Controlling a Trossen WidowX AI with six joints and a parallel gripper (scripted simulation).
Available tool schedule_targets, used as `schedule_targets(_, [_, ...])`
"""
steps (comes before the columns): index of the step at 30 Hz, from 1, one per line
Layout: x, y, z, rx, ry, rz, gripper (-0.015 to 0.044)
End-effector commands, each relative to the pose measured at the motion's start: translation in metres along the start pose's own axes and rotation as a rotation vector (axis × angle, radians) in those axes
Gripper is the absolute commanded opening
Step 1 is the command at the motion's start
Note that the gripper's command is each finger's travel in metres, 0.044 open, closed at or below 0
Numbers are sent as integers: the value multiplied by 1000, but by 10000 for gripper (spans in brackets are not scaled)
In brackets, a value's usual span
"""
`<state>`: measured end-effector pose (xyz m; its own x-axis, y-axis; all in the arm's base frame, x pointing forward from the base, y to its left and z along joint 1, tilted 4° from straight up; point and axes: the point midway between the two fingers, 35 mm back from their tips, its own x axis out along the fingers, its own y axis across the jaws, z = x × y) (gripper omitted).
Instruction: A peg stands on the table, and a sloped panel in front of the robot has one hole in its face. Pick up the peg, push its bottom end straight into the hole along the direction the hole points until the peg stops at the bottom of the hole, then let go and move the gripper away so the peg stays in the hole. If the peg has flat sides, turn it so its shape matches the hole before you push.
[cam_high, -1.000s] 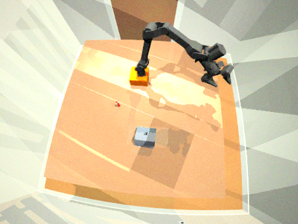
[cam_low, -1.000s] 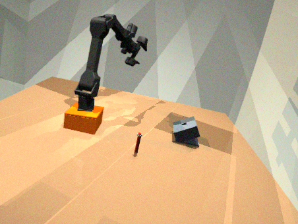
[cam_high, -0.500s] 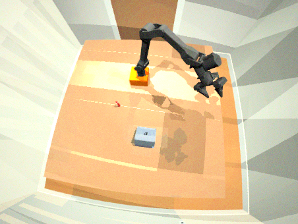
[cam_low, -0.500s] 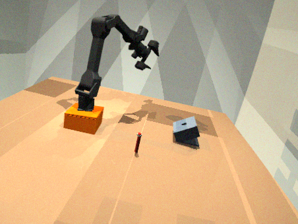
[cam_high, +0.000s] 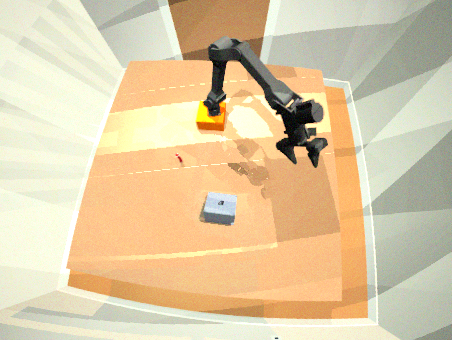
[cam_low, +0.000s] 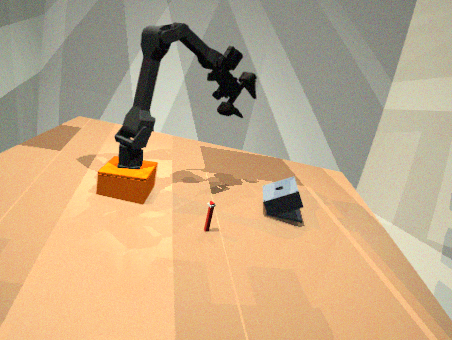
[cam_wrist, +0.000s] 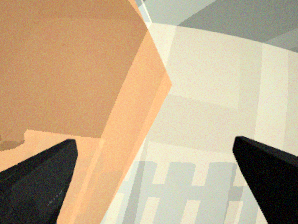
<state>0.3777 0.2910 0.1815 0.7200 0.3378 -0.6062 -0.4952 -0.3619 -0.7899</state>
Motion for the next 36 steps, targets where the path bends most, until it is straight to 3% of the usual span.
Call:
schedule_targets(1, [4, 11, -17, -12, 18, 41, 440])
schedule_targets(36, [-1, 107, -193, -149, 185, 414, 440])
